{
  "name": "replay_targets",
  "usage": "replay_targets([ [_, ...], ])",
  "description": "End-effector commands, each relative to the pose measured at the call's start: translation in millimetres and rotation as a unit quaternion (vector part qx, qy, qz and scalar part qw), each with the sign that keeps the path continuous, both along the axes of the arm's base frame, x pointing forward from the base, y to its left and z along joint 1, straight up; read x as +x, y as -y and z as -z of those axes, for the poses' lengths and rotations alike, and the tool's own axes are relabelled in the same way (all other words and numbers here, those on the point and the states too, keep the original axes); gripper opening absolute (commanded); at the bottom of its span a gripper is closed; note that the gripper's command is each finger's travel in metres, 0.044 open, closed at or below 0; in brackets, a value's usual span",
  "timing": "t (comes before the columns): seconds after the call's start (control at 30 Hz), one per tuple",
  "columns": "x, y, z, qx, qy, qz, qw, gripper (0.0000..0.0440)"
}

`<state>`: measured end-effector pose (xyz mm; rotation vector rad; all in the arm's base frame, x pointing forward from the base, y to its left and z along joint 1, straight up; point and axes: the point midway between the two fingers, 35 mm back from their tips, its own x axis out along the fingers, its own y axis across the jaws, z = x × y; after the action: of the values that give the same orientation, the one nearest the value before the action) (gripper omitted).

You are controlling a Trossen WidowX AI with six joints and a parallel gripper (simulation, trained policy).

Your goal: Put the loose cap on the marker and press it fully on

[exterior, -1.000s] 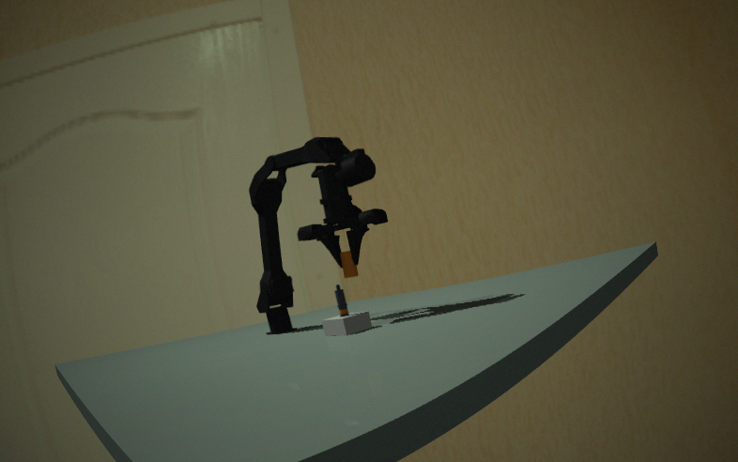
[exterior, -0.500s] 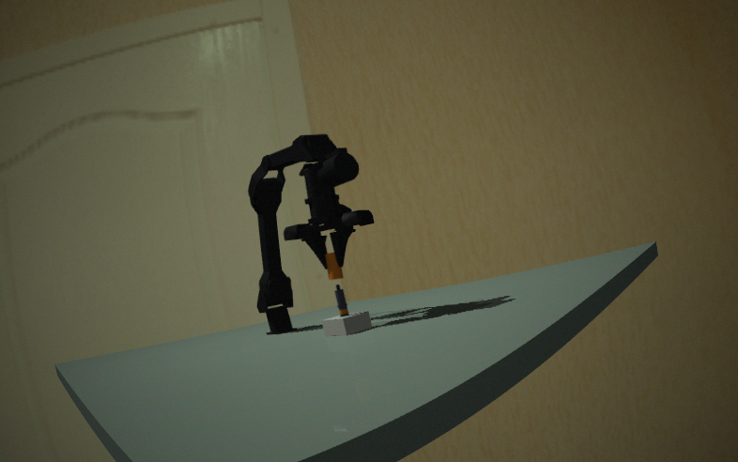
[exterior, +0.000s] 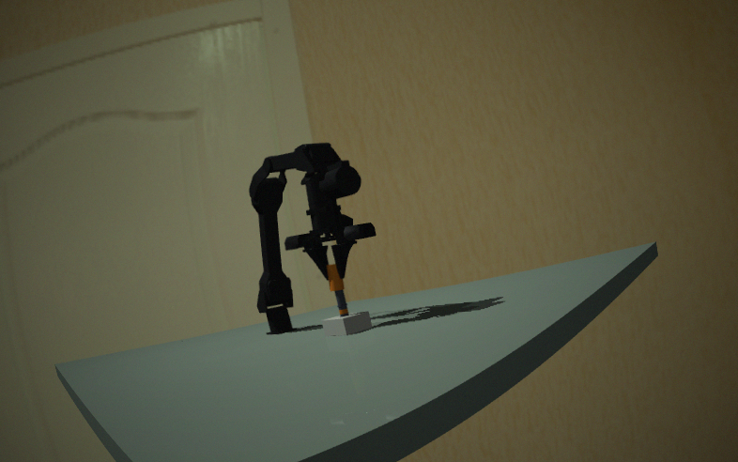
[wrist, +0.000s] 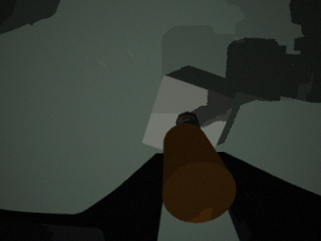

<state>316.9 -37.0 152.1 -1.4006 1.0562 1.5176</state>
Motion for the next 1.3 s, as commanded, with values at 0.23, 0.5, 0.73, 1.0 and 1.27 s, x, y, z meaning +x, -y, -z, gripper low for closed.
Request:
replay_targets([
  [0.23, -0.7, 0.8, 24.6, 0.009, -0.018, -0.012, 1.0, 0.0004],
  [0.5, -3.7, 1.7, 45.2, 0.01, -0.031, -0.025, 0.999, 0.0056],
  [0.73, -9.3, 1.1, 51.8, 0.01, -0.042, -0.033, 0.998, 0.0223],
  [1.0, -13.5, -3.1, 46.5, 0.016, -0.03, -0.042, 0.999, 0.0427],
  [1.27, -7.9, -3.6, 22.8, 0.013, 0.009, -0.048, 0.999, 0.044],
])
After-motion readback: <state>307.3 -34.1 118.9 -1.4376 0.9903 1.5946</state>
